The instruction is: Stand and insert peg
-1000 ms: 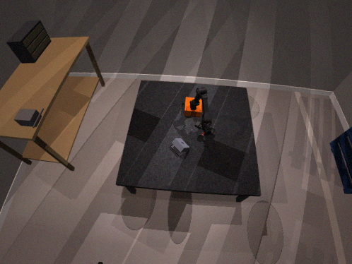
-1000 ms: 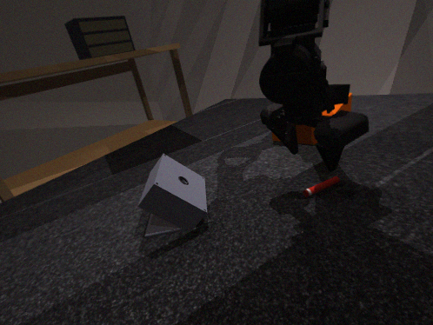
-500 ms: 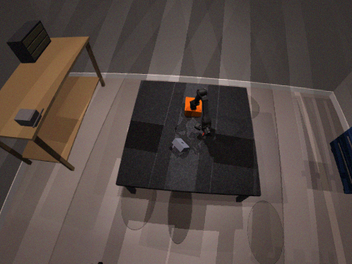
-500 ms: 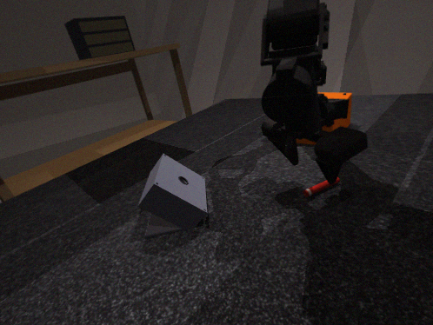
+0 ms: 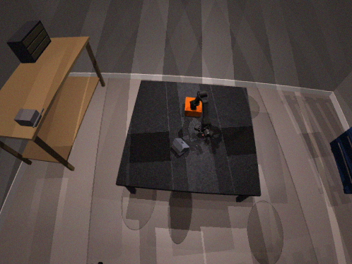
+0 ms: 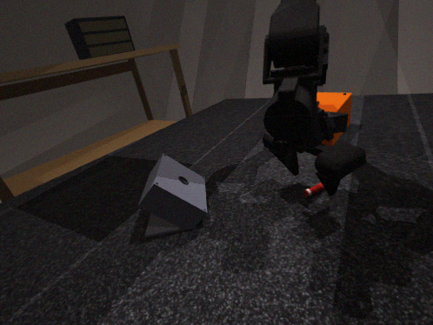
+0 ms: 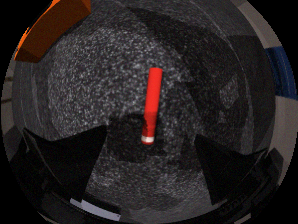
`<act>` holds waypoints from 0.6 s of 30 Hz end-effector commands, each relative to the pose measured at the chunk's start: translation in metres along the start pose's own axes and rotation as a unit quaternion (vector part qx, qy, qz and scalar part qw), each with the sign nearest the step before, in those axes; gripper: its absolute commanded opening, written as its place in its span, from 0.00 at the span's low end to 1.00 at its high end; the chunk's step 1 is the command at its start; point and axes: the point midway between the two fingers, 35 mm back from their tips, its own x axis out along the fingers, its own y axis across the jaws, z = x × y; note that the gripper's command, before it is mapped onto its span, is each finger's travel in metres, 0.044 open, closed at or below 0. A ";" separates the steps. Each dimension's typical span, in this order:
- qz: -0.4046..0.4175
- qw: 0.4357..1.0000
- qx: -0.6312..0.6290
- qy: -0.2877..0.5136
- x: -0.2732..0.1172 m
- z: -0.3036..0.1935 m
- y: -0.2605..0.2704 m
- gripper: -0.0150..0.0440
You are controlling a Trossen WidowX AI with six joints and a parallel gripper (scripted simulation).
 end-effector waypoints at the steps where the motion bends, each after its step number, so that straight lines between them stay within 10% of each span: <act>1: 0.003 1.000 0.000 0.000 0.008 0.000 0.002 1.00; 10: 0.003 1.000 0.000 0.000 0.020 -0.001 0.003 1.00; 18: 0.003 1.000 0.000 0.000 0.020 -0.001 0.003 0.64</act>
